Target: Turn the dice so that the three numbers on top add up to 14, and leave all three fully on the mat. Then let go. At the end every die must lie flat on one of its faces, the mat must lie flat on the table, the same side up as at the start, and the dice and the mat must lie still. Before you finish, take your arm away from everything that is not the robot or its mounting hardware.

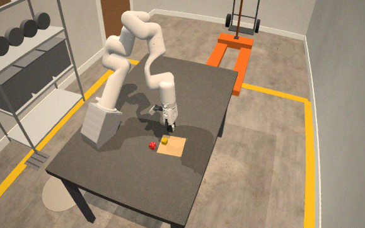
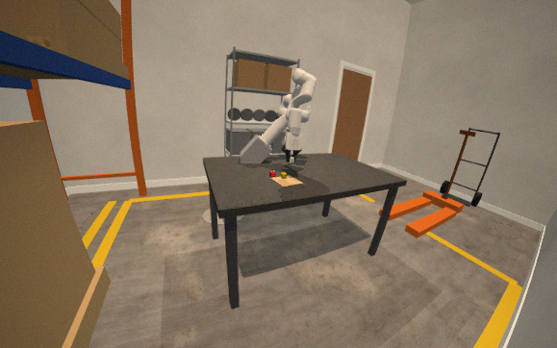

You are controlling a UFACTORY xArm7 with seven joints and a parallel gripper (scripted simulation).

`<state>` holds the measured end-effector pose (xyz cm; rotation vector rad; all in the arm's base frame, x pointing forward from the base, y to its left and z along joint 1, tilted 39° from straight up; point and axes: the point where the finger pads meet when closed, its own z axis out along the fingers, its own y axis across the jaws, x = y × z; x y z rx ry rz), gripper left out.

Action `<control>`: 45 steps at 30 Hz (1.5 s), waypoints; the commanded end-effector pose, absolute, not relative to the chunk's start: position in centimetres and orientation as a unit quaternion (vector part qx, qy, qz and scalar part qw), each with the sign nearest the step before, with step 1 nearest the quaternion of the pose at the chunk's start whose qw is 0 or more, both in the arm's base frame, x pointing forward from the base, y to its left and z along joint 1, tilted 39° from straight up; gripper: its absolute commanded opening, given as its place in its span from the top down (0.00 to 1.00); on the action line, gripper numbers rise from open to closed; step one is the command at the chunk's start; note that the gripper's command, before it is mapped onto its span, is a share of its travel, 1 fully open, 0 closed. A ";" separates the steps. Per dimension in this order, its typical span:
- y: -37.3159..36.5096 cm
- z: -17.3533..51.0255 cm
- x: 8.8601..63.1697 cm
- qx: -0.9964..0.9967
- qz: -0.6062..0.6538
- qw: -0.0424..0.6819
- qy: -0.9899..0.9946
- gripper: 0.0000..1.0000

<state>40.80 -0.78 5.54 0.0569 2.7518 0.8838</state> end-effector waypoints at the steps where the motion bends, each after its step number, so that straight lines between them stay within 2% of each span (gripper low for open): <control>1: -1.8 3.8 42.1 0.015 0.325 0.080 0.942 0.73; 20: -1.4 3.3 42.2 0.015 0.325 0.080 0.942 0.73; 45: 3.9 -3.5 43.6 0.015 0.325 0.080 0.942 0.73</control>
